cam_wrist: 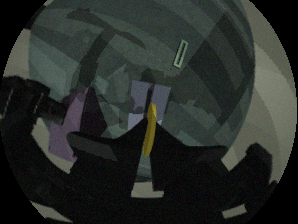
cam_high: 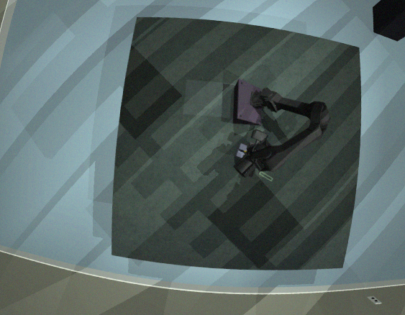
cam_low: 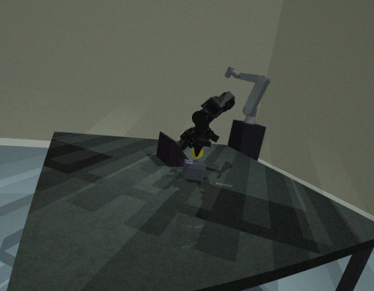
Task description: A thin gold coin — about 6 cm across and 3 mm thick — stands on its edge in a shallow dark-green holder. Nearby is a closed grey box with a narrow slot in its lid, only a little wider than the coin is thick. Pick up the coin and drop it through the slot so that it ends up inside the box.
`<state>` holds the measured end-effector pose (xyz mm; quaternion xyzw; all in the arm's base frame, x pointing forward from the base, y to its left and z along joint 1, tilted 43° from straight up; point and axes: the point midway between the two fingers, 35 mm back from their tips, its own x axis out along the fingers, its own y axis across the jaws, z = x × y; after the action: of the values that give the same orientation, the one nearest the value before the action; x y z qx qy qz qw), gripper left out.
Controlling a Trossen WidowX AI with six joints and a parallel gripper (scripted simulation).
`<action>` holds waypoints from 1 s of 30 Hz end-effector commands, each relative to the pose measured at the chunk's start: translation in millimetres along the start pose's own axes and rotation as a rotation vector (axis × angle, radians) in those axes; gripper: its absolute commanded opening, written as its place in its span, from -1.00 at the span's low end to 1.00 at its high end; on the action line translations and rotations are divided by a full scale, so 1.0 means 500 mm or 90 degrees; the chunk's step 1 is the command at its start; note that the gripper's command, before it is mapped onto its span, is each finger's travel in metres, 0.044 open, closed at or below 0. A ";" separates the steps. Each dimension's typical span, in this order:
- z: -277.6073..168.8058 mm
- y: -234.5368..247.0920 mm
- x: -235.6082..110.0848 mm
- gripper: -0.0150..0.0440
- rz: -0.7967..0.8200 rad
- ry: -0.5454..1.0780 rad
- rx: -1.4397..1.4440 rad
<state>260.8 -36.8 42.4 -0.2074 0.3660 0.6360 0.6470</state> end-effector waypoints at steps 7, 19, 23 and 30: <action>0.000 0.001 0.001 -0.49 0.001 0.000 0.000; 0.001 0.004 0.010 -0.49 0.001 0.000 0.002; 0.001 0.005 0.014 -0.49 0.001 0.000 0.003; 0.002 0.004 0.021 -0.49 0.001 0.000 0.003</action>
<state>258.8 -30.6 36.7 -0.2087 0.3675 0.6360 0.6456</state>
